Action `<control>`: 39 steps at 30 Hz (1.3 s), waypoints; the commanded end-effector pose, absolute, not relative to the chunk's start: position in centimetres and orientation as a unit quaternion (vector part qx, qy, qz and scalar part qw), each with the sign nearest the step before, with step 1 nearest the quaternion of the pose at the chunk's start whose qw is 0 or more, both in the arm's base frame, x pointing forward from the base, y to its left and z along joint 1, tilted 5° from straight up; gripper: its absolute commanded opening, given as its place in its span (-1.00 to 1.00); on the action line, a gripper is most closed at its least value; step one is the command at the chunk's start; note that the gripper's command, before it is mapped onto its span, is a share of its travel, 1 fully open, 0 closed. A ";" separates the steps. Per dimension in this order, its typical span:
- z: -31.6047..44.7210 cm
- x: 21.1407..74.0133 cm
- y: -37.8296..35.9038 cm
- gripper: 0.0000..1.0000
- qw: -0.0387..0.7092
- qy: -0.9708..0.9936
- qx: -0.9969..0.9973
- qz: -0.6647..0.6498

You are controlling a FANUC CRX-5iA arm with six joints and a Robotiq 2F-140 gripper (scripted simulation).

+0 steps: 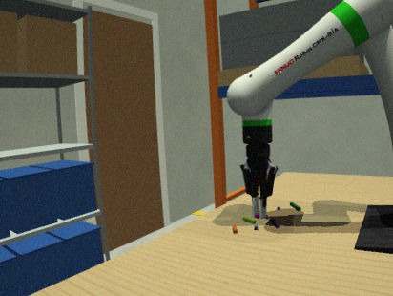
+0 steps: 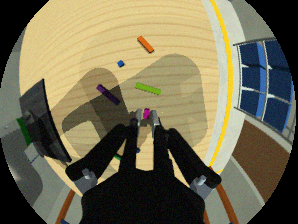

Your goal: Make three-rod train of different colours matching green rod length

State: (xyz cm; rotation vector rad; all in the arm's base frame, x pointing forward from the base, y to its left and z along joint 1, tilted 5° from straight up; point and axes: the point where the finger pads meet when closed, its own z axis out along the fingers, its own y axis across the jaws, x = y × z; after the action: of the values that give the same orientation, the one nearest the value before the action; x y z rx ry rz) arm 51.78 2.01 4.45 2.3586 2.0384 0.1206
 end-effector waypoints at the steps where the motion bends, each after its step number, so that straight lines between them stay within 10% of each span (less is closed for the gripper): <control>1: 4.5 51.8 2.0 -0.71 0.011 0.653 0.756 0.039; 39: 4.5 51.8 2.0 -0.94 0.011 0.653 0.756 0.039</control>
State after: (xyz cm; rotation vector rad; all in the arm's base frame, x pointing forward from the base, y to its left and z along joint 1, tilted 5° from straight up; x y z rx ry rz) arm 51.79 2.01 4.46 2.3585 2.0384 0.1207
